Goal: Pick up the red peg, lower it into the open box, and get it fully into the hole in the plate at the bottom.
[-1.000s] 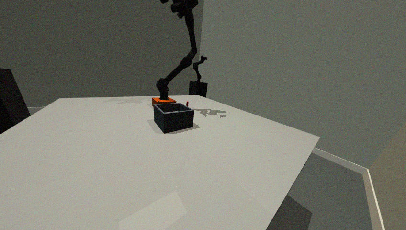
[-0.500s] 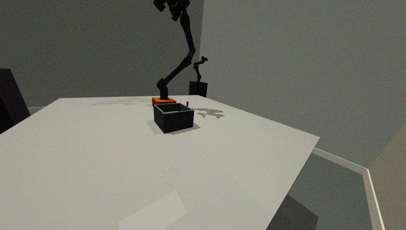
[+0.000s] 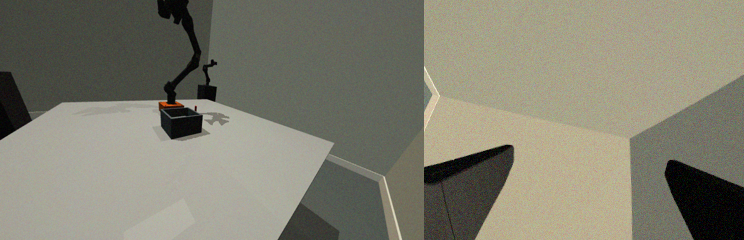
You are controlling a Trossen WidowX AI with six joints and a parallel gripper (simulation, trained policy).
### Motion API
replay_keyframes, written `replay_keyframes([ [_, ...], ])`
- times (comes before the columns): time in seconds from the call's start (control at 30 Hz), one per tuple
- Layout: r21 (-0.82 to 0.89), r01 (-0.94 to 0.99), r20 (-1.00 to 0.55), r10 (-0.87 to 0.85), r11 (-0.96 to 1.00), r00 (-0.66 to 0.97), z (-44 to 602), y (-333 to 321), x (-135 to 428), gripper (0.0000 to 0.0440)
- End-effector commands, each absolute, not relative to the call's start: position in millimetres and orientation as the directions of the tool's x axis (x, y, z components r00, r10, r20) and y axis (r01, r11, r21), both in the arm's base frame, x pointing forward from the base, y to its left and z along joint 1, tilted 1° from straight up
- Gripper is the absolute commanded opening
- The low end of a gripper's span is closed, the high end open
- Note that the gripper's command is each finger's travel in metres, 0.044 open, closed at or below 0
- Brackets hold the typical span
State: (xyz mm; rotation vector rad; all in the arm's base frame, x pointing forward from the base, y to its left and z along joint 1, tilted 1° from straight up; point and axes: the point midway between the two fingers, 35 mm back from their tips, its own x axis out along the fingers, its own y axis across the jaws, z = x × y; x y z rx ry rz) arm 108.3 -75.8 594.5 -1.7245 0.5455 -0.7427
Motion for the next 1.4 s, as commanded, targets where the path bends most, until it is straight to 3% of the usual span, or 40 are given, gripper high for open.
replay_keyframes([
  [0.0, -0.985, 0.084, 0.167, -0.688, -0.153, 0.706, 583, -88, 107, 0.044],
  [0.63, -0.852, 0.296, -0.042, -0.62, 0.431, 0.783, 521, -125, 125, 0.044],
  [1.37, -0.319, 0.288, -0.383, -0.401, 0.903, 0.832, 421, -129, 174, 0.044],
])
